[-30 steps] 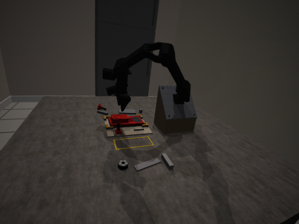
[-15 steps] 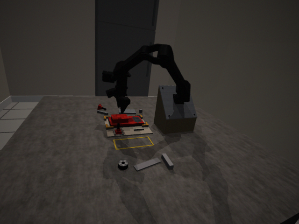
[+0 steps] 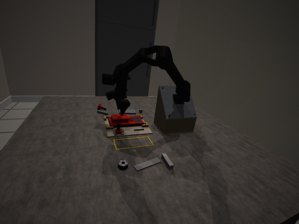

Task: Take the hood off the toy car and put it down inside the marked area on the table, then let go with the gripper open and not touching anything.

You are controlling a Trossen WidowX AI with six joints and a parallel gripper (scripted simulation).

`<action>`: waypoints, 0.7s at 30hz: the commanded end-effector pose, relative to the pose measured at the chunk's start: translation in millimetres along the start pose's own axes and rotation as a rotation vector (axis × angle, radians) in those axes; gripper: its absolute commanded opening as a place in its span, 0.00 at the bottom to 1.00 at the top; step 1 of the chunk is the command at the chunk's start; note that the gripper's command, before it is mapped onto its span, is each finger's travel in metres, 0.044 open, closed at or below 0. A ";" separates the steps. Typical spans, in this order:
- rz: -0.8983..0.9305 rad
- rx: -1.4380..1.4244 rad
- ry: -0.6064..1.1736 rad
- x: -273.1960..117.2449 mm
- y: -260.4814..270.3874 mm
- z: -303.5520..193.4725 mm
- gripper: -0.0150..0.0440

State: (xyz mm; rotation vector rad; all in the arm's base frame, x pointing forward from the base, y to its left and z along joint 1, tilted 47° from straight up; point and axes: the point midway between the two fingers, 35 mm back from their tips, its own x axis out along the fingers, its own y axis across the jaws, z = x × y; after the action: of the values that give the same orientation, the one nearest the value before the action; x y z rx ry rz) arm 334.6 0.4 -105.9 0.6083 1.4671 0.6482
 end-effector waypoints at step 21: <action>0.006 0.003 0.002 23.2 -1.8 -0.5 1.00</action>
State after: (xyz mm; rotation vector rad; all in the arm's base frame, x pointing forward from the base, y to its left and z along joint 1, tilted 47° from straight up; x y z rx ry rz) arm 334.6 13.0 -121.3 0.6093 1.4667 0.6497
